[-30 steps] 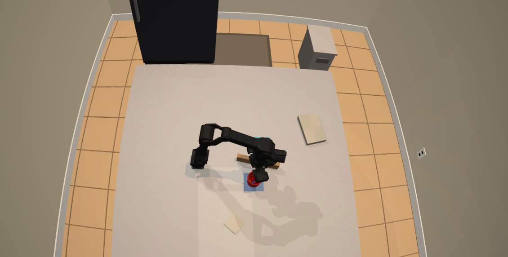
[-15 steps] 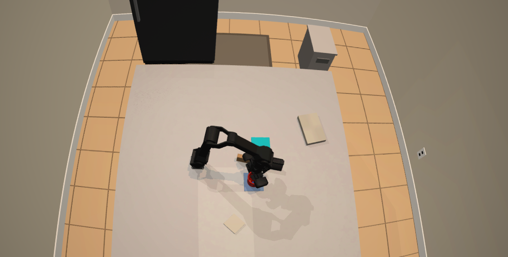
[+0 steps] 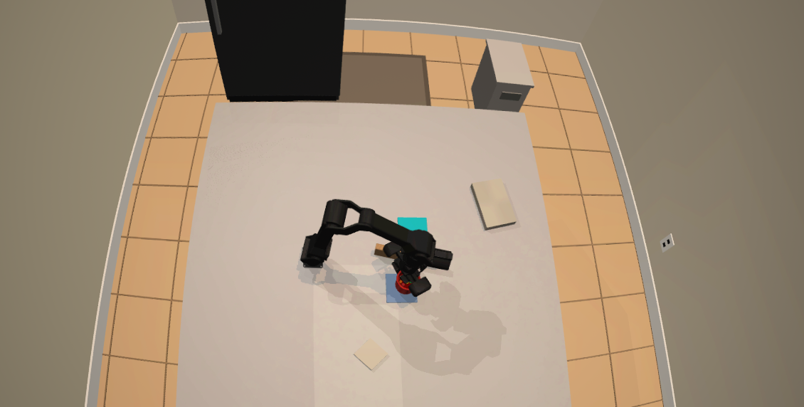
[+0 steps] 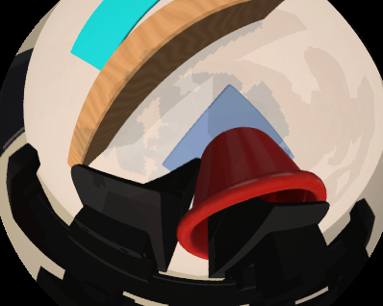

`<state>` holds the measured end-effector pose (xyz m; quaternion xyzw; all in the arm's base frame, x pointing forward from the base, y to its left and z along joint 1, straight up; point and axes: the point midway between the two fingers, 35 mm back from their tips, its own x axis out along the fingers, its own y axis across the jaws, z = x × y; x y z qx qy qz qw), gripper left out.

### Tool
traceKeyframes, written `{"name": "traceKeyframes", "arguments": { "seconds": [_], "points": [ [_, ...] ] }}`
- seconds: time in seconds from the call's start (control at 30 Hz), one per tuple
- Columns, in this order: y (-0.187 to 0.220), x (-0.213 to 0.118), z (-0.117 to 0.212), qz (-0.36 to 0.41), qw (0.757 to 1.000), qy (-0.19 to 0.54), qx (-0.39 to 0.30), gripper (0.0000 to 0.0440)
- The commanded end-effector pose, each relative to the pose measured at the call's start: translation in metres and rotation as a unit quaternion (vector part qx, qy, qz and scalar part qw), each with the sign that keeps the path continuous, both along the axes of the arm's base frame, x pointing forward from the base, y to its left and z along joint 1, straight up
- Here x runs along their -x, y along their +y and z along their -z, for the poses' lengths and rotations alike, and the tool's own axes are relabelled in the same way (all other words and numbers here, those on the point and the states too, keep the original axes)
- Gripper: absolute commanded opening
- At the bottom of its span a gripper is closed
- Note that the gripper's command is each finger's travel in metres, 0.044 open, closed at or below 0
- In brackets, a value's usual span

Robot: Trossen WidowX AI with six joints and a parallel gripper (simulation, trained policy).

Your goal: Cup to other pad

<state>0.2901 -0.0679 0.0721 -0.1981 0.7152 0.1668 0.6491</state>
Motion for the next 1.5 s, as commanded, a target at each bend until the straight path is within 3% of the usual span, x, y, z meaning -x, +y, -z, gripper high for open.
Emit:
{"name": "traceKeyframes", "arguments": {
  "seconds": [0.0, 0.77, 1.47],
  "points": [
    [0.003, -0.005, -0.009, -0.014, 1.0, -0.008, -0.002, 0.0002],
    [0.052, -0.04, -0.056, -0.082, 0.995, -0.063, -0.006, 0.0],
    [0.132, -0.059, -0.063, -0.145, 0.983, -0.107, -0.018, 0.0]
  ]
}}
